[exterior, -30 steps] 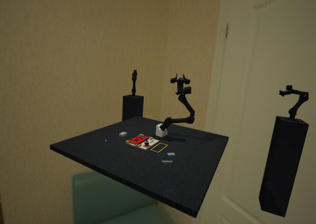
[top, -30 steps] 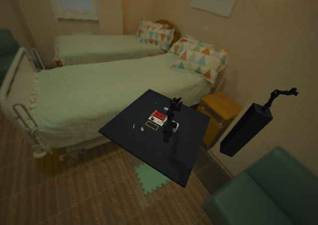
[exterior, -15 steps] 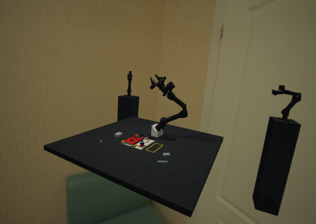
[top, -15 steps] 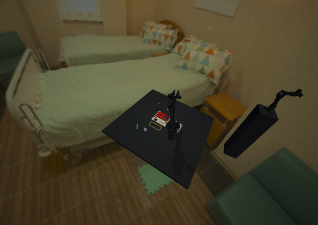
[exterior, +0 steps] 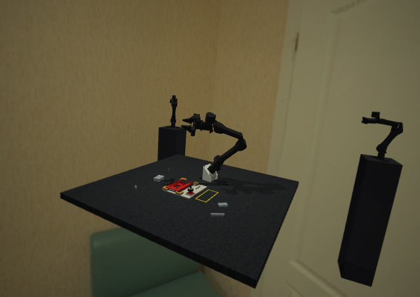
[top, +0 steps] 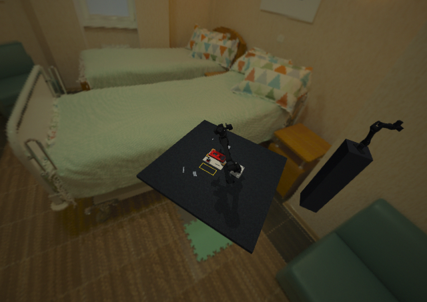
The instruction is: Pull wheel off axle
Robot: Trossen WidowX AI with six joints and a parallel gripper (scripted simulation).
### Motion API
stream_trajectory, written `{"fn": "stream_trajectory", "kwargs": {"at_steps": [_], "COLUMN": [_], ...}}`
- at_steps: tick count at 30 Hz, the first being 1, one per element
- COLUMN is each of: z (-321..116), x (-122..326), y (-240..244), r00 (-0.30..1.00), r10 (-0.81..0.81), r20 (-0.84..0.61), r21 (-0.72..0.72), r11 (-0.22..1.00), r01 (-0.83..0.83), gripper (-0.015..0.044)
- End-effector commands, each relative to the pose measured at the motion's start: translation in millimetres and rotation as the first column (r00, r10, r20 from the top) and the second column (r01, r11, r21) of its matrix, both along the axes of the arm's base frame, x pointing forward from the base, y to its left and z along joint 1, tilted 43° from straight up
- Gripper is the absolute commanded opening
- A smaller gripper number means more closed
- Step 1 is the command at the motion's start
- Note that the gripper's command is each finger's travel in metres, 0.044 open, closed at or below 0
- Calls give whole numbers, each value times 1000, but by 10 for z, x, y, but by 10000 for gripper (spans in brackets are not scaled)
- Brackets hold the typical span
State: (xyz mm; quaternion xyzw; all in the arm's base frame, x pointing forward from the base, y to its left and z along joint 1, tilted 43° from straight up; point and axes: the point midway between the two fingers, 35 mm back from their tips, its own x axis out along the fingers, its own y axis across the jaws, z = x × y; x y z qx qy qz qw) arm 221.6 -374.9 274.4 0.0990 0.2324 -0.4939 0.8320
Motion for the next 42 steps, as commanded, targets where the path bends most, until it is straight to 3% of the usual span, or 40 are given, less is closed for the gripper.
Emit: {"fn": "stream_trajectory", "kwargs": {"at_steps": [1, 8, 16, 21, 26, 42], "z": [-325, -936, -1467, -1660, -1747, -1974], "x": [353, 818, 1126, 1202, 1224, 1314], "y": [240, 805, 1674, 2252, 2818, 3010], "r00": [997, 990, 998, 983, 903, 899], "r10": [62, 62, -50, -113, -125, -125], "r20": [55, 128, 38, -145, -410, -421], "r21": [189, 588, 930, 988, 885, 878], "r11": [979, 799, 367, 34, -294, -304], "r01": [-72, -126, -18, 149, 361, 369], "gripper": [300, 300, 300, 300, 300, 300]}}
